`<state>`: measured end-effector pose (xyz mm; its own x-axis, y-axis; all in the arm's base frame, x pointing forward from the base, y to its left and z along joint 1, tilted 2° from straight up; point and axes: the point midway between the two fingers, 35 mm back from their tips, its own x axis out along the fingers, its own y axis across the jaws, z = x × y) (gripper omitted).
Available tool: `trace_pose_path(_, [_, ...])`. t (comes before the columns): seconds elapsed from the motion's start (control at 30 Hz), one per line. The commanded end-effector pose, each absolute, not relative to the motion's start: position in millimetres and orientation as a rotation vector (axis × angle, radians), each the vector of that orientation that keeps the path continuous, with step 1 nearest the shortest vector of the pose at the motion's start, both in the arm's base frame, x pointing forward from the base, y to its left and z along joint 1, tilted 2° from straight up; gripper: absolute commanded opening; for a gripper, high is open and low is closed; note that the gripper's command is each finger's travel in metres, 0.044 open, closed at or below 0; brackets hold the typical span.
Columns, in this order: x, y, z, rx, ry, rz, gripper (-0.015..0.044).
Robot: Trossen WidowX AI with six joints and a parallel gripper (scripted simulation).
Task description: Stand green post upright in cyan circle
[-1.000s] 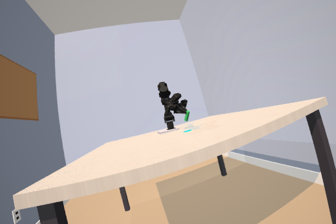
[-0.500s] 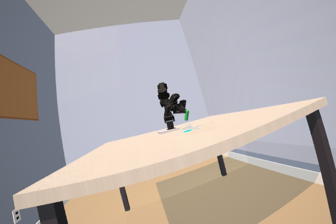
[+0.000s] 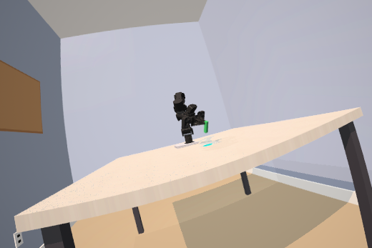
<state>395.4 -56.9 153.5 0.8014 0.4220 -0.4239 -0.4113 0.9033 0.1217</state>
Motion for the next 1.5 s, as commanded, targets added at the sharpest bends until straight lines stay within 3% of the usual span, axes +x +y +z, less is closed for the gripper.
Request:
trace_pose_path(0.0, [392, -57, 156, 0.03, 0.433, 0.451, 0.0023])
trace_pose_path(1.47, [360, -57, 164, 0.033, 0.214, 0.524, 0.0023])
